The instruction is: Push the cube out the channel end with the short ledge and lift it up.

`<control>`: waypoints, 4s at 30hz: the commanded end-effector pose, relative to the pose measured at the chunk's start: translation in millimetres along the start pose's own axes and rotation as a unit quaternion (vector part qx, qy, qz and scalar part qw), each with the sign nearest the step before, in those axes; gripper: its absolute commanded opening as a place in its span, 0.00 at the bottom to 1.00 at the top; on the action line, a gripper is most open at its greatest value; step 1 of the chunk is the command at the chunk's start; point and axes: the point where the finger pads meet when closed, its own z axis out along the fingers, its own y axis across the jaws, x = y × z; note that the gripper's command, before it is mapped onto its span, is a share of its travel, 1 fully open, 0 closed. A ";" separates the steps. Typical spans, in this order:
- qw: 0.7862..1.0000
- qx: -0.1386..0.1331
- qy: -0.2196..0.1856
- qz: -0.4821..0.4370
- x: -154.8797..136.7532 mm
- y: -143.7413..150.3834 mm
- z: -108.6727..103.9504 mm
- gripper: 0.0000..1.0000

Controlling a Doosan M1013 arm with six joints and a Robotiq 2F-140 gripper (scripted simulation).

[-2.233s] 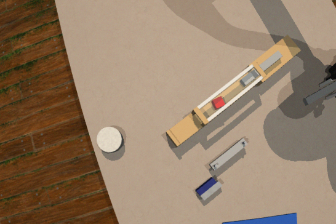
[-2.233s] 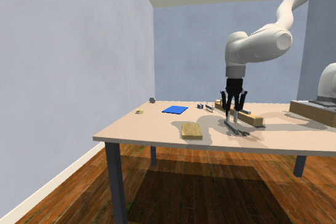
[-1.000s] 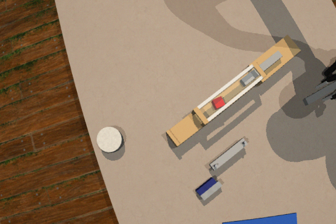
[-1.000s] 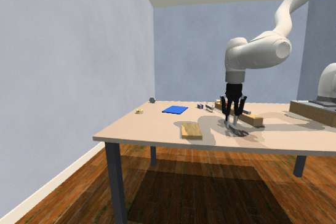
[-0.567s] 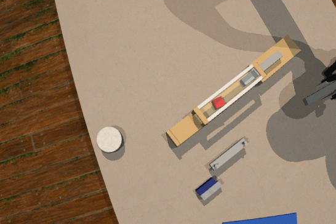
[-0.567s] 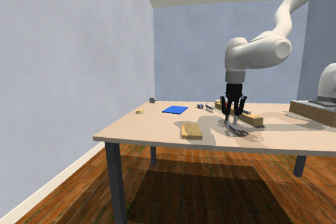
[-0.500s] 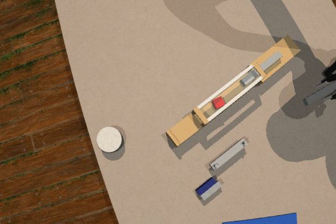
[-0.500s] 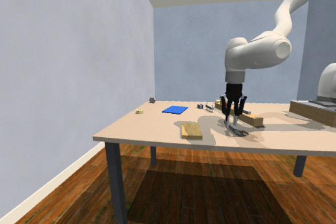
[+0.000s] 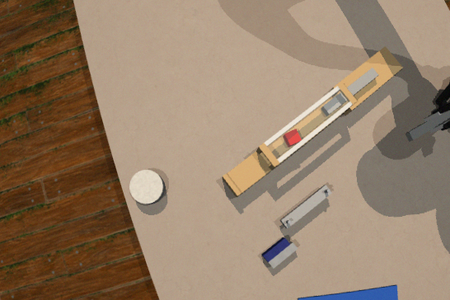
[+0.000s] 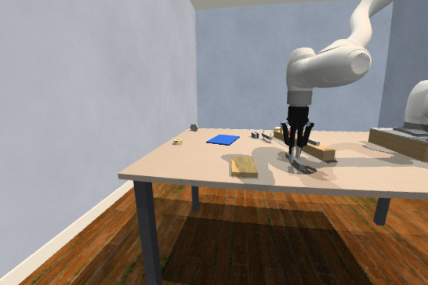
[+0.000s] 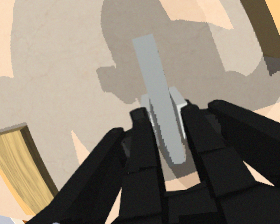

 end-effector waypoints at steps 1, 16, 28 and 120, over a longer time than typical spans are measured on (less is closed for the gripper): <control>1.000 0.000 0.000 0.000 0.0 0.1 -0.1 0.00; 1.000 0.000 0.000 0.000 0.0 0.1 -0.1 0.00; 1.000 0.000 0.000 0.000 0.0 0.1 -3.7 0.00; 0.995 0.000 0.000 -0.101 17.7 167.0 -47.4 0.00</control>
